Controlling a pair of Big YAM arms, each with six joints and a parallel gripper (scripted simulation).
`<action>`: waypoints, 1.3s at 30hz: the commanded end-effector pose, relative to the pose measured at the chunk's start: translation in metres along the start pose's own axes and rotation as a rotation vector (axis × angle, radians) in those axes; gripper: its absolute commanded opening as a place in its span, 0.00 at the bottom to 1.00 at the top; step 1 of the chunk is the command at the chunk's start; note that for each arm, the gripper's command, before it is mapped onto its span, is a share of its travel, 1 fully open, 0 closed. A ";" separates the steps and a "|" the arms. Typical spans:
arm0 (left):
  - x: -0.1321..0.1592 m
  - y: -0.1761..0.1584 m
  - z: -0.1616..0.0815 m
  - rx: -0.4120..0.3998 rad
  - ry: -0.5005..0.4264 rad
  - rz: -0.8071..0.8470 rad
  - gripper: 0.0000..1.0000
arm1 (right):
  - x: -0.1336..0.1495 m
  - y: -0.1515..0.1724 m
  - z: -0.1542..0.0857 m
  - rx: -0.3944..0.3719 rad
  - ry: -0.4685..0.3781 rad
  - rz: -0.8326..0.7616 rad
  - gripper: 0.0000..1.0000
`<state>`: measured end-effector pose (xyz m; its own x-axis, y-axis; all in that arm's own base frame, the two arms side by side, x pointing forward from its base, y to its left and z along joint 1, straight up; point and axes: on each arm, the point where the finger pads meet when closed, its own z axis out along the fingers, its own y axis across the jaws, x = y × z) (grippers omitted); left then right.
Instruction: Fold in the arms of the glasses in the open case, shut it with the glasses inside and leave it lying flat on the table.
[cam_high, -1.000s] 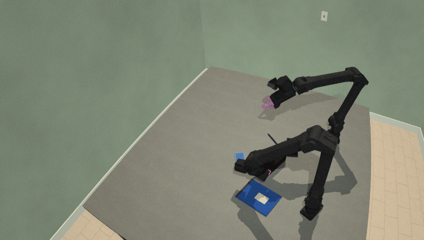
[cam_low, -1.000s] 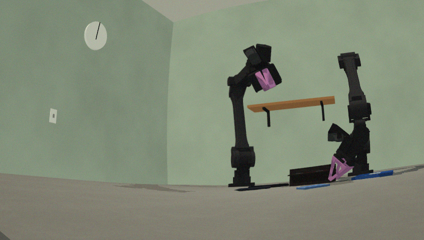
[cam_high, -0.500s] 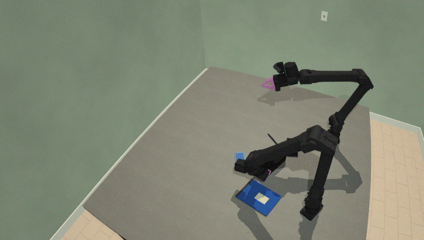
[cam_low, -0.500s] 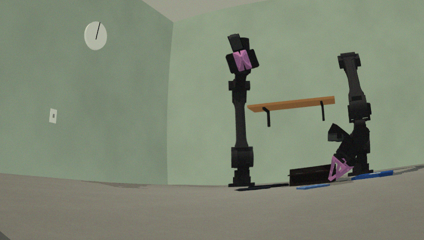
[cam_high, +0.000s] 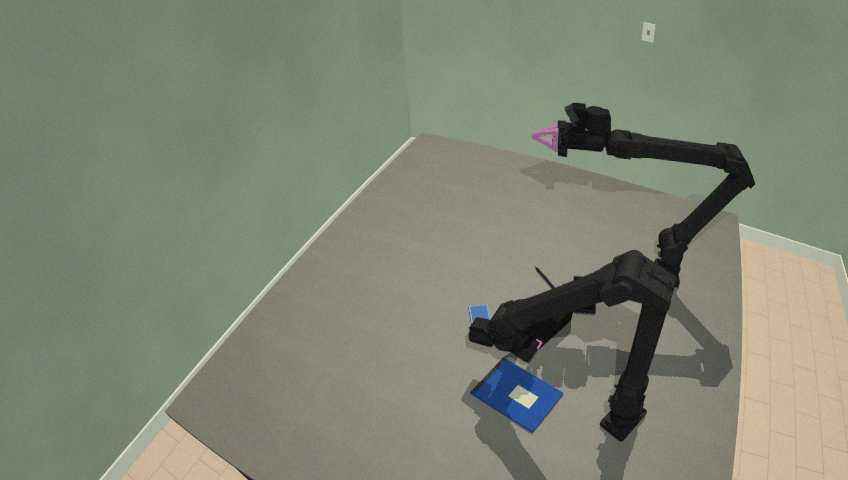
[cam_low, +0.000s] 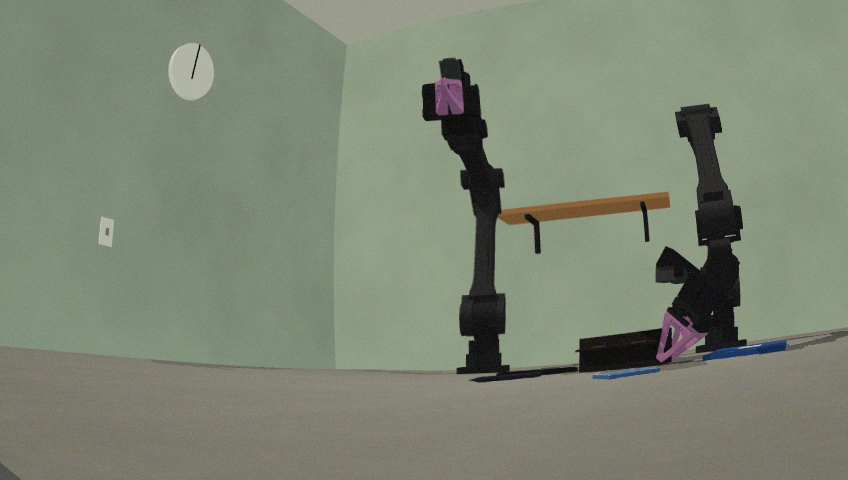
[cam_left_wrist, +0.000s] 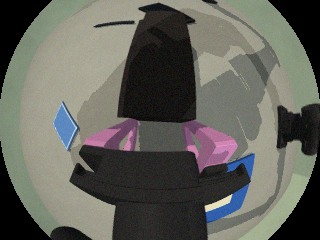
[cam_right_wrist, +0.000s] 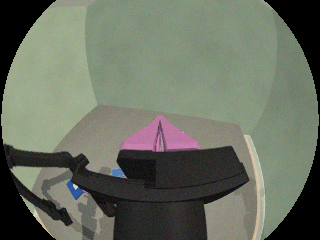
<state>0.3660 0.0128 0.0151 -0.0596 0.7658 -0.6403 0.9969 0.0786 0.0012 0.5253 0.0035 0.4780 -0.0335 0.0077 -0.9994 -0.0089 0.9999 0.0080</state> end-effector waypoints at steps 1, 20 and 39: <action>-0.008 0.012 -0.013 -0.035 0.004 0.014 0.57 | -0.040 -0.004 -0.010 0.003 -0.092 -0.037 0.00; -0.003 0.009 -0.007 -0.018 0.007 0.016 1.00 | -0.030 0.000 -0.011 0.004 -0.063 -0.018 0.00; -0.005 0.016 -0.059 -0.040 0.014 0.033 1.00 | -0.028 0.000 -0.009 0.003 -0.057 -0.017 0.00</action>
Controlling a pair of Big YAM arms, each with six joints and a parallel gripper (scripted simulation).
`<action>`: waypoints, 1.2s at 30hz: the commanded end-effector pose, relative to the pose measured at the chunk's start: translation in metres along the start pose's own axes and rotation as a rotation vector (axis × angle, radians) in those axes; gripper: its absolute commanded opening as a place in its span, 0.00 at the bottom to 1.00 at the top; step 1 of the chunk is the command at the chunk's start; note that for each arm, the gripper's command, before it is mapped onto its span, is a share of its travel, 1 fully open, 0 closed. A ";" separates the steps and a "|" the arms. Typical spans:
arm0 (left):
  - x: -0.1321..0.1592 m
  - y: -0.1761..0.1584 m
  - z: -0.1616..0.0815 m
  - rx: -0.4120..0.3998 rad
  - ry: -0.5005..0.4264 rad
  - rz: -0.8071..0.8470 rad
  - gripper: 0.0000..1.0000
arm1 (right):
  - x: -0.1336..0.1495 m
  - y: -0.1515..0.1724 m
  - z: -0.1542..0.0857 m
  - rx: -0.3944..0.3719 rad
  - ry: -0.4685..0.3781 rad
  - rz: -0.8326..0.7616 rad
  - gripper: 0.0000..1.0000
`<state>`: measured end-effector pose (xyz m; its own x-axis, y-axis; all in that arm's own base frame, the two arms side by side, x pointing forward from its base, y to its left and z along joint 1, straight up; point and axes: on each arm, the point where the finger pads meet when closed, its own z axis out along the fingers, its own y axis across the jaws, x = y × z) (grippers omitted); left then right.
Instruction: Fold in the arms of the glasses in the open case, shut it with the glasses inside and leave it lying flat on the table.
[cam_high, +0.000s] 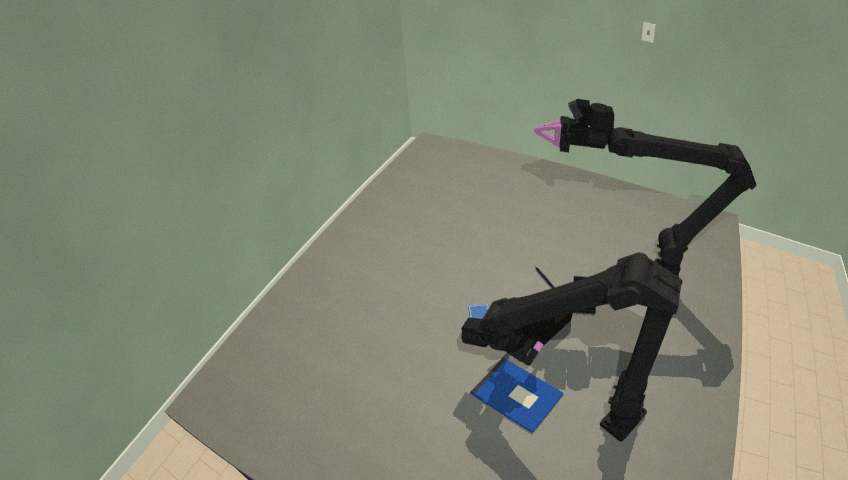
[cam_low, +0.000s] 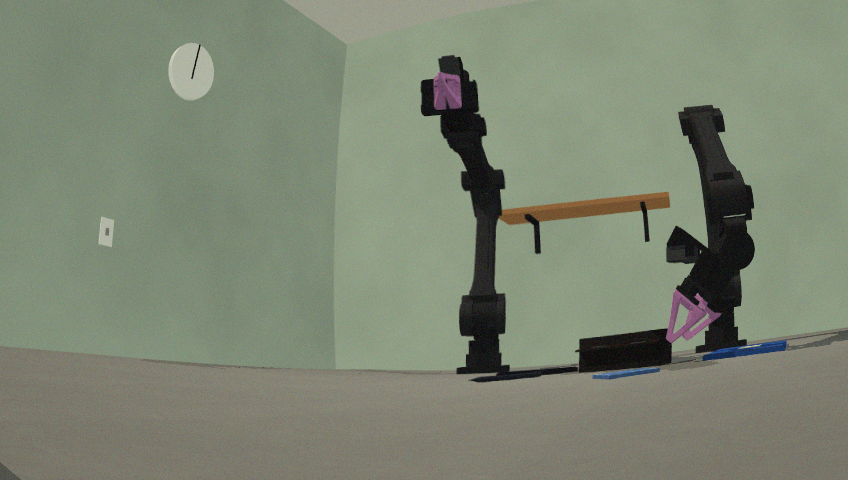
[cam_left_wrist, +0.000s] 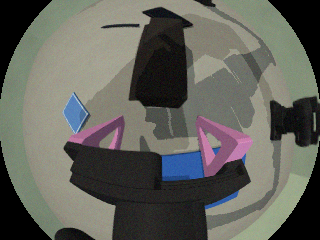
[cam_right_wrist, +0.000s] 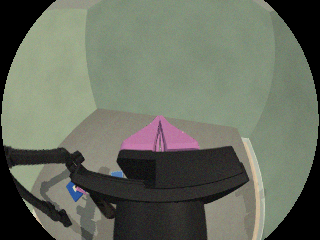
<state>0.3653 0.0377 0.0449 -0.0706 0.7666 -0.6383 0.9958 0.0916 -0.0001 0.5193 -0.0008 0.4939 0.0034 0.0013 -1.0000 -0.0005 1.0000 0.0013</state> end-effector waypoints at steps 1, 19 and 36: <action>-0.006 0.015 -0.025 -0.035 0.015 0.047 1.00 | -0.013 0.004 -0.002 -0.005 -0.020 -0.010 0.00; -0.012 0.026 -0.053 -0.065 0.040 0.045 1.00 | -0.013 0.004 -0.002 -0.005 -0.020 -0.010 0.00; -0.028 0.074 -0.075 -0.262 0.189 -0.112 1.00 | -0.013 0.004 -0.002 -0.005 -0.020 -0.010 0.00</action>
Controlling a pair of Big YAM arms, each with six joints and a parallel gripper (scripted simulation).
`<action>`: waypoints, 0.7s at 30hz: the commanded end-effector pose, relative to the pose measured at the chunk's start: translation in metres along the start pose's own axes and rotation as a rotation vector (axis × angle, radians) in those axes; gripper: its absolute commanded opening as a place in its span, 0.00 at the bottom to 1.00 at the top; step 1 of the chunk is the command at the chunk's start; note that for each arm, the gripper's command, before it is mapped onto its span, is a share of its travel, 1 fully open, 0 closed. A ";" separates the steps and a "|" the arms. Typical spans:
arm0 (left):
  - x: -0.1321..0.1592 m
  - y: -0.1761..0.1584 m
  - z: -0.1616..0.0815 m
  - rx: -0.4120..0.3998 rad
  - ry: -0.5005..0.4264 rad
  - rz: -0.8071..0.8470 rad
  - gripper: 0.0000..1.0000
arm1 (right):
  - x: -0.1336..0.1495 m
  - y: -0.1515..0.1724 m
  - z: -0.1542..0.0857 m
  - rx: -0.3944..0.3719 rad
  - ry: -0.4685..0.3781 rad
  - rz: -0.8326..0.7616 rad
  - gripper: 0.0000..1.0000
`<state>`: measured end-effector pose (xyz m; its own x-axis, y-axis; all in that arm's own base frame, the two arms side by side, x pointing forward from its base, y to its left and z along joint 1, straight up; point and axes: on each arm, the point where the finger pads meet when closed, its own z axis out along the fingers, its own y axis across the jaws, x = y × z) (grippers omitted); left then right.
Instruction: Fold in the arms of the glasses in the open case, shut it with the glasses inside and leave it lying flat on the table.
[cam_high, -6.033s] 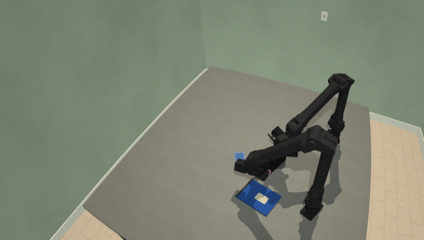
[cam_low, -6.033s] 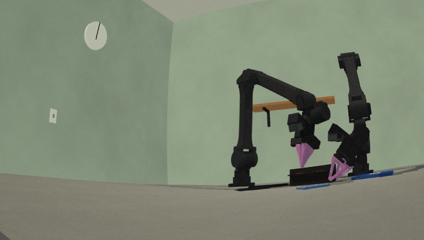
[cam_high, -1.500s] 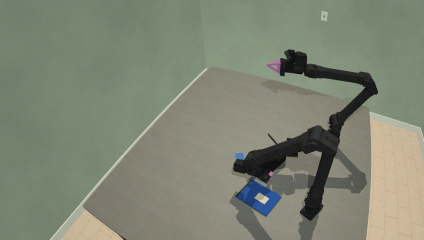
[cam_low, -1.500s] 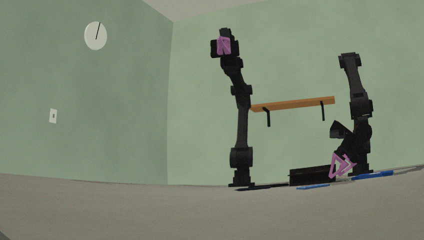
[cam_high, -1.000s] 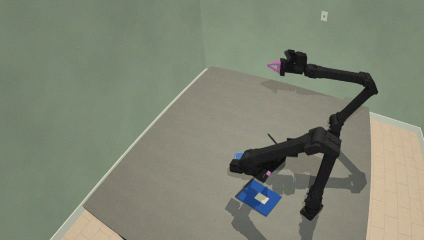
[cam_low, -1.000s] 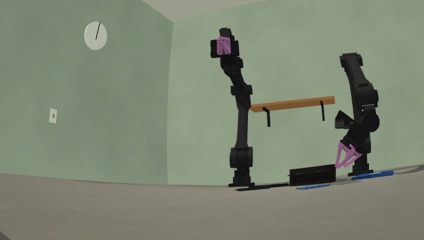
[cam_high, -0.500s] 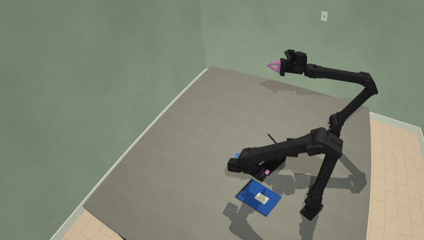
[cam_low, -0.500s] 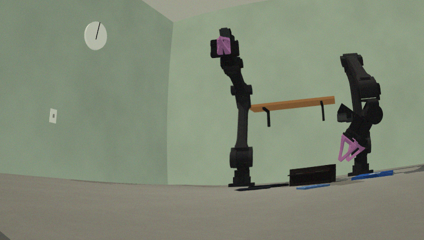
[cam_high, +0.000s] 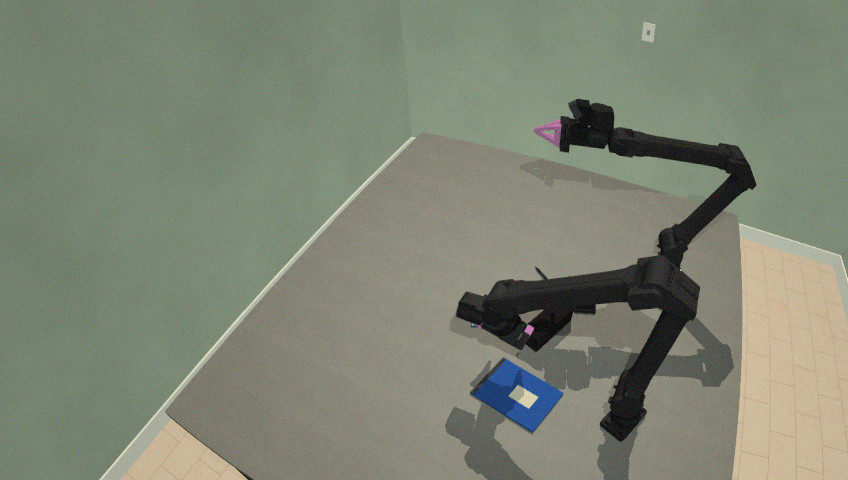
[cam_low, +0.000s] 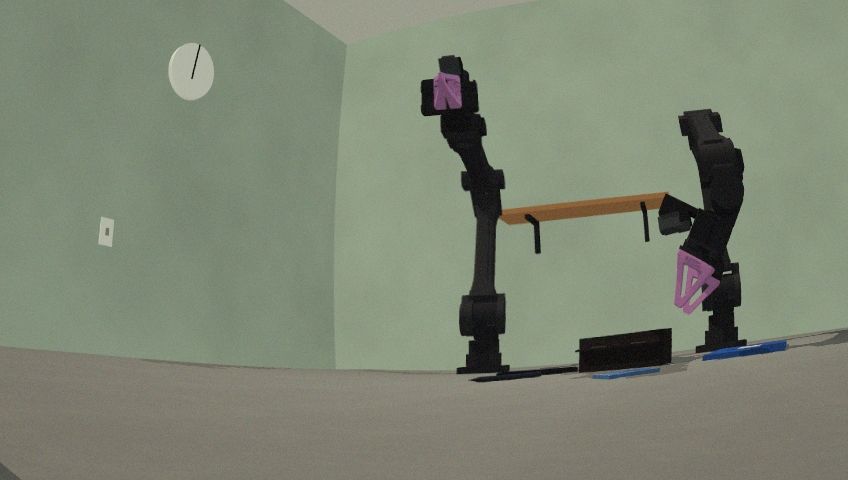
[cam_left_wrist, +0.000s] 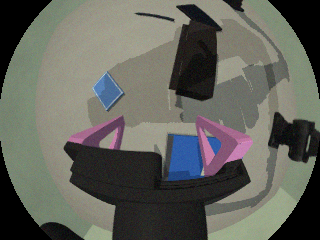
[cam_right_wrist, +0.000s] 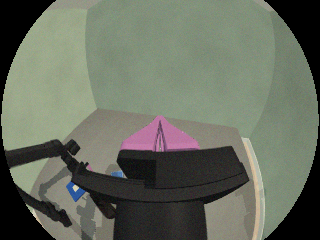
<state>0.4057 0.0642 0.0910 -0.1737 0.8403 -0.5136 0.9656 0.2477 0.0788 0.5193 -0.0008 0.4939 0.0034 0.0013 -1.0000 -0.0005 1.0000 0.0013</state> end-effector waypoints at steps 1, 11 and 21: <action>-0.015 0.034 -0.022 -0.104 0.030 -0.033 1.00 | -0.013 0.004 -0.002 -0.005 -0.020 -0.010 0.00; -0.039 0.068 -0.045 -0.267 0.073 -0.105 1.00 | -0.013 0.004 -0.002 -0.005 -0.020 -0.010 0.00; -0.051 0.076 -0.048 -0.372 0.083 -0.207 1.00 | -0.013 0.004 -0.002 -0.005 -0.020 -0.010 0.00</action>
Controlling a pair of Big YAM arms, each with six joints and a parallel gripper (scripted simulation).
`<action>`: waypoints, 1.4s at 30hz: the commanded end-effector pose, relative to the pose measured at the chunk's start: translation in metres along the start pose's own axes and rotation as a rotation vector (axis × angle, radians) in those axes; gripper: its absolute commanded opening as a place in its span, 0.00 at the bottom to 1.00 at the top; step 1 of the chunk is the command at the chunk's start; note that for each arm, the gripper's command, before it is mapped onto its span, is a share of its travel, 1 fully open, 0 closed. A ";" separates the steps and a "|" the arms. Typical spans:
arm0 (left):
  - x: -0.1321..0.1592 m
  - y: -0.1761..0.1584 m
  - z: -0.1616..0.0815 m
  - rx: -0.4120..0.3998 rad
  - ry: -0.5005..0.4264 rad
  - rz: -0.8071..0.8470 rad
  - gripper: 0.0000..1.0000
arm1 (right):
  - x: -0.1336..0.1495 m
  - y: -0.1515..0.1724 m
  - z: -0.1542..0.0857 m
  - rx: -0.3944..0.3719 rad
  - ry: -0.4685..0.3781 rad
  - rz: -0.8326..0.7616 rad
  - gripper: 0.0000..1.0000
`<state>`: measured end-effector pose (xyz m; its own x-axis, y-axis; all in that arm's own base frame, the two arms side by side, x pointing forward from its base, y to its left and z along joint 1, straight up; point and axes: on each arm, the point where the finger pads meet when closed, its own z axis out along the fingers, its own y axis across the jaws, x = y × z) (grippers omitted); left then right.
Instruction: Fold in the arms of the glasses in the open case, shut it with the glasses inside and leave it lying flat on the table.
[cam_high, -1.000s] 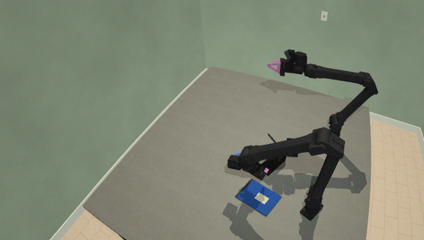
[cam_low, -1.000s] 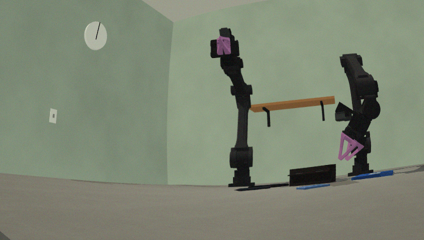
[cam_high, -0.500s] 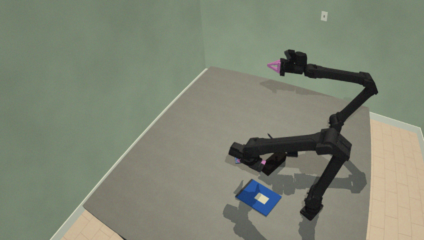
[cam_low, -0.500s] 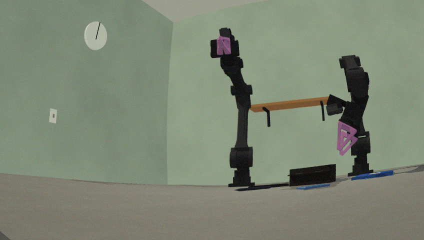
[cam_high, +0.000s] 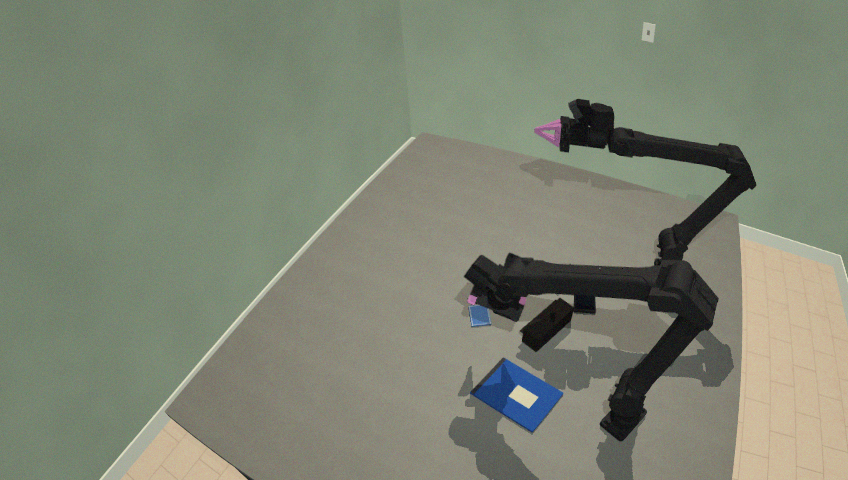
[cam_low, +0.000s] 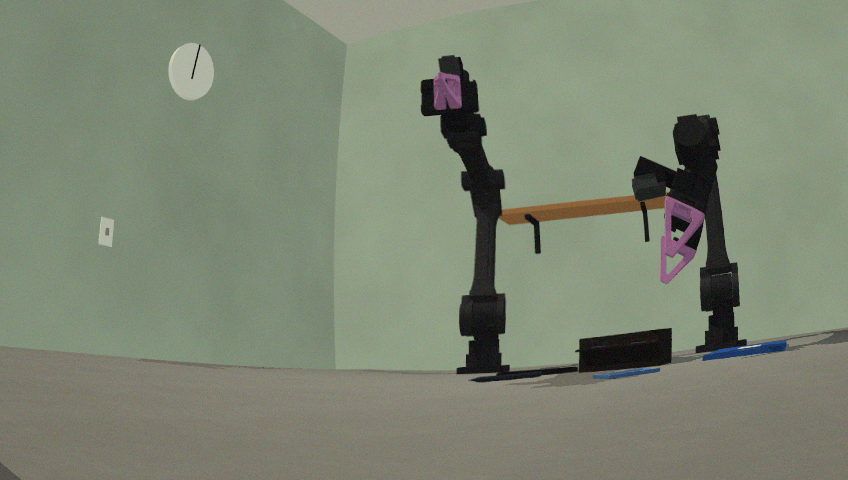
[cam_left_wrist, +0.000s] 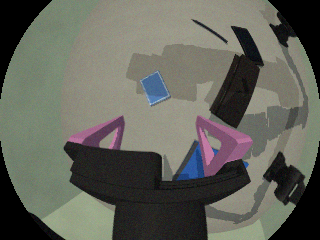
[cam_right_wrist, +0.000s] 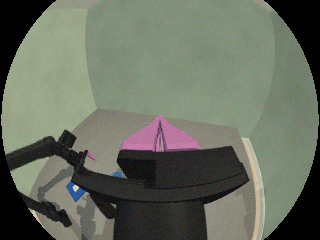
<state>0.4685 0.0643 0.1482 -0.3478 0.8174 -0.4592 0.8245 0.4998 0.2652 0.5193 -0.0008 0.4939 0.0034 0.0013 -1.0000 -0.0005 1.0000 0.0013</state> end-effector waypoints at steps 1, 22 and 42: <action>-0.016 0.016 -0.012 -0.083 -0.011 -0.063 1.00 | -0.013 0.004 -0.002 -0.005 -0.020 -0.010 0.00; -0.112 0.093 -0.098 -0.475 -0.192 -0.277 1.00 | -0.013 0.004 -0.002 -0.005 -0.020 -0.010 0.00; -0.193 0.117 -0.191 -0.713 -0.527 -0.536 1.00 | -0.013 0.004 -0.002 -0.005 -0.020 -0.010 0.00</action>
<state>0.5376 0.0277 0.3612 -0.3294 0.3782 -0.8651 0.1837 0.9244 0.3342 0.5193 -0.0008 0.4939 0.0034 0.0013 -1.0000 -0.0005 1.0000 0.0013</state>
